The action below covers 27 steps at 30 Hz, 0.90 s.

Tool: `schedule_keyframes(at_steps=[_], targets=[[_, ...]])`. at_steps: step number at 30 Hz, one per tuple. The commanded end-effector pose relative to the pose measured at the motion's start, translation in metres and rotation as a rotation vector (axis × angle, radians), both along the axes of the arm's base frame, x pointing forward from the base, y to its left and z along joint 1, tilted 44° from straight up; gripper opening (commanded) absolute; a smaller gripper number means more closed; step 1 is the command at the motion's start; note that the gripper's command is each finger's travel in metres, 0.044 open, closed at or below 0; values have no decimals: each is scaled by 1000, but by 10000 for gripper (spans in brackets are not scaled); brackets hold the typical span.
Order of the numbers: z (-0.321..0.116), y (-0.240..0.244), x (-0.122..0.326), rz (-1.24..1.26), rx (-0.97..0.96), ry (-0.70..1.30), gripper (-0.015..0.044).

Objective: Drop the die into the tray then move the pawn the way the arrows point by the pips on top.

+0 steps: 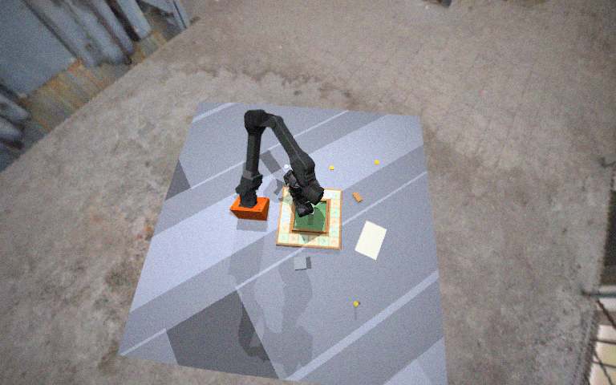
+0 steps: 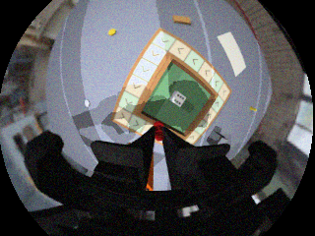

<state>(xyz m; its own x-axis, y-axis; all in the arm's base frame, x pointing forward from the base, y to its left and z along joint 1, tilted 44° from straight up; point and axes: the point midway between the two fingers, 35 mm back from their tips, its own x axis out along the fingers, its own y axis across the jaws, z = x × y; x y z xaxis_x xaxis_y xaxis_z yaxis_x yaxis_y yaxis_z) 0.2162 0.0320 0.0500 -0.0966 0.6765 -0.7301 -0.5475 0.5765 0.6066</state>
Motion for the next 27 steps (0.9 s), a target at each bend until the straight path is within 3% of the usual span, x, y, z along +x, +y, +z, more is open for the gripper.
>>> schedule_keyframes(at_steps=[1,13,27], targets=[[-9,-1,-15,2,-2,0,0],[-31,1,-59,4,5,2,0],[-56,25,-63,4,6,2,0]])
